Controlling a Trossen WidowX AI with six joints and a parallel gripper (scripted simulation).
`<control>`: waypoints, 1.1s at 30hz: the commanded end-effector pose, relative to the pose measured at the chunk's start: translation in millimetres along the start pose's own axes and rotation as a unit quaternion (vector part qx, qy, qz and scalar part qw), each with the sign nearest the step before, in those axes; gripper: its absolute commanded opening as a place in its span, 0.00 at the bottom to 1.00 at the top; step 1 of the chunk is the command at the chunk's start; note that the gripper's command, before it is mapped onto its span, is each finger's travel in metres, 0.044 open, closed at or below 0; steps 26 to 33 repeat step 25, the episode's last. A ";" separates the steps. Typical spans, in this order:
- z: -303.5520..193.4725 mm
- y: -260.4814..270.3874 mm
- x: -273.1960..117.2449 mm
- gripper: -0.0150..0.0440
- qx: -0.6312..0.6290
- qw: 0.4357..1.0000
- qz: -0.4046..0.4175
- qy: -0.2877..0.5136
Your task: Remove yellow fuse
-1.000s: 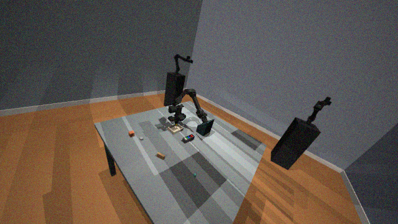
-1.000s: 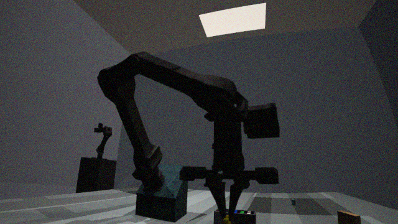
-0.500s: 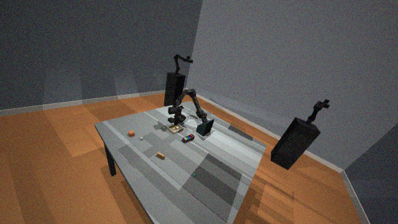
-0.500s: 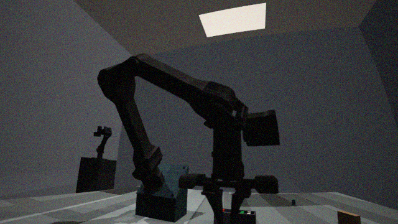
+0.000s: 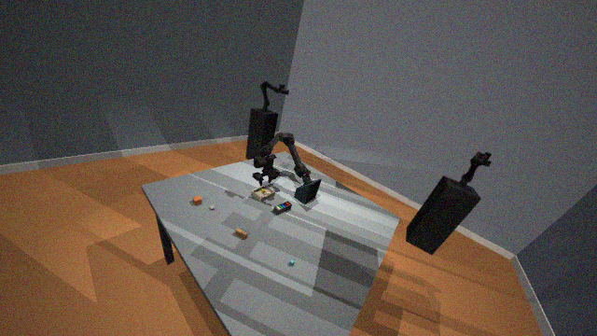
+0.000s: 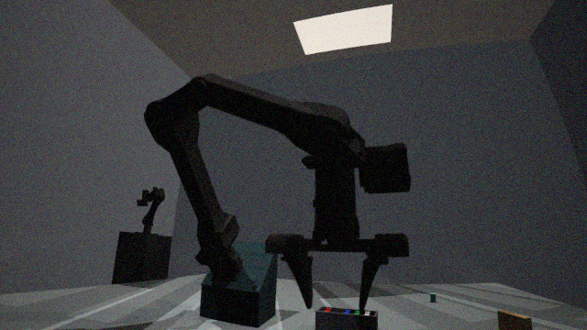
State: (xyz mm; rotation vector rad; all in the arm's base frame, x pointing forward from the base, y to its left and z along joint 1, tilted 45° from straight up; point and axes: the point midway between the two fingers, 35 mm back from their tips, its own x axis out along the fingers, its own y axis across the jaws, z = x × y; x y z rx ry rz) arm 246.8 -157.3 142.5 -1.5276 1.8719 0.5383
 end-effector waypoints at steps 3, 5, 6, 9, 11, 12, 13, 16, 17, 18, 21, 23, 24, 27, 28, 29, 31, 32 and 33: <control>-1.9 0.3 -5.9 0.81 0.003 1.000 0.000 0.002; -1.9 0.3 -5.9 0.81 0.003 1.000 0.000 0.002; -1.9 0.3 -5.9 0.81 0.003 1.000 0.000 0.002; -0.8 1.0 -4.3 0.81 0.001 1.000 0.002 0.000; -0.8 1.0 -4.3 0.81 0.001 1.000 0.002 0.000; -0.8 1.0 -4.3 0.81 0.001 1.000 0.002 0.000; -0.8 1.0 -4.3 0.81 0.001 1.000 0.002 0.000; -0.8 1.0 -4.3 0.81 0.001 1.000 0.002 0.000; -0.8 1.0 -4.3 0.81 0.001 1.000 0.002 0.000; -0.8 1.0 -4.3 0.81 0.001 1.000 0.002 0.000; -0.8 1.0 -4.3 0.81 0.001 1.000 0.002 0.000; -0.8 1.0 -4.3 0.81 0.001 1.000 0.002 0.000; -0.8 1.0 -4.3 0.81 0.001 1.000 0.002 0.000; -0.8 1.0 -4.3 0.81 0.001 1.000 0.002 0.000; -0.8 1.0 -4.3 0.81 0.001 1.000 0.002 0.000; -0.8 1.0 -4.3 0.81 0.001 1.000 0.002 0.000; -0.8 1.0 -4.3 0.81 0.001 1.000 0.002 0.000; -0.8 1.0 -4.3 0.81 0.001 1.000 0.002 0.000; -0.8 1.0 -4.3 0.81 0.001 1.000 0.002 0.000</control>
